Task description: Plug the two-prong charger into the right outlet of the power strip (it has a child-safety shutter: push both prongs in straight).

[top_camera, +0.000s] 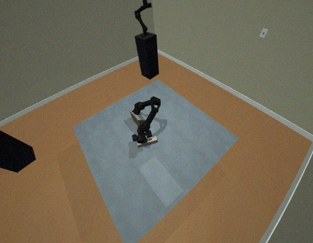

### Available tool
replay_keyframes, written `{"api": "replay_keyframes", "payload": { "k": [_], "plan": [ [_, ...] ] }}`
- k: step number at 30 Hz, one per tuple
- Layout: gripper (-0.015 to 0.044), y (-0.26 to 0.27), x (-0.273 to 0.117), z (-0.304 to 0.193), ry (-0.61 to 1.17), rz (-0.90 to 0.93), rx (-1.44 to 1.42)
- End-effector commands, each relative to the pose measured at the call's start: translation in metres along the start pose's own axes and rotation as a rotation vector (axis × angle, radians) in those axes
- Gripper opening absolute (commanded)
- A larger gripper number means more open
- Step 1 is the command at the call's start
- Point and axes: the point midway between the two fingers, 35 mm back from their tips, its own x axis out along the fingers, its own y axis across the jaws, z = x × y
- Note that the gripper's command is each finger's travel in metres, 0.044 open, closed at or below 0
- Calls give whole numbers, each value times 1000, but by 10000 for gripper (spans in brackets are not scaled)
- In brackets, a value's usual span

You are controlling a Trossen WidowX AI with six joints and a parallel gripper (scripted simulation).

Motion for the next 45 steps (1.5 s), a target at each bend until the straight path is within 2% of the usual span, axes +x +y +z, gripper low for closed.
{"api": "replay_keyframes", "payload": {
  "k": [1, 45],
  "plan": [
    [440, 0, 0, -2, -2, 0, -1],
    [440, -1, 2, -24, -19, -1, -11]
  ]
}}
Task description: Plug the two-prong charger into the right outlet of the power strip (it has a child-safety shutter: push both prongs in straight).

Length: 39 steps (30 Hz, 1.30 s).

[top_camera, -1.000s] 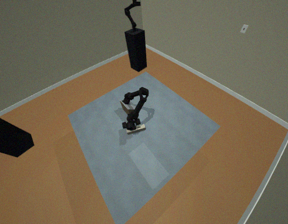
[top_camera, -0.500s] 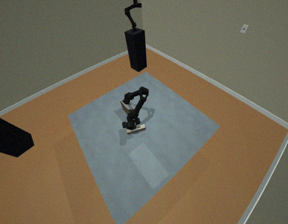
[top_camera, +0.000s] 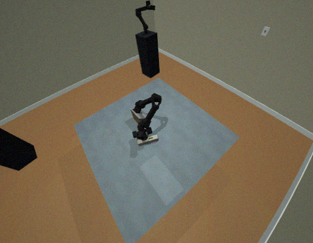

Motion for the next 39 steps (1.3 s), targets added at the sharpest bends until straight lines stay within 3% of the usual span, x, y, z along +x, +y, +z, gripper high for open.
{"api": "replay_keyframes", "payload": {
  "k": [1, 39],
  "plan": [
    [440, 0, 0, -5, -2, -2, -7],
    [440, 0, 4, -49, 0, -2, -5]
  ]
}}
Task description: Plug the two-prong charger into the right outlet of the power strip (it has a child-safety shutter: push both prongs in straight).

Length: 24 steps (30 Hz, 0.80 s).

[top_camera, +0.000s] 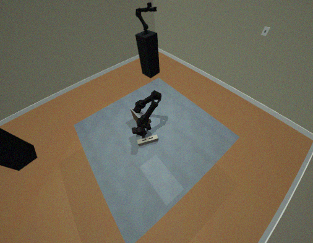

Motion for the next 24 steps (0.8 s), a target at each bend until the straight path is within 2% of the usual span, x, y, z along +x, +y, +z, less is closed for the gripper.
{"api": "replay_keyframes", "payload": {
  "k": [1, 12, 24],
  "plan": [
    [440, 0, -1, 1, -10, 0, 0],
    [440, -2, -79, 13, -600, -3, -3],
    [440, -2, -80, 13, -609, -3, -3]
  ]
}}
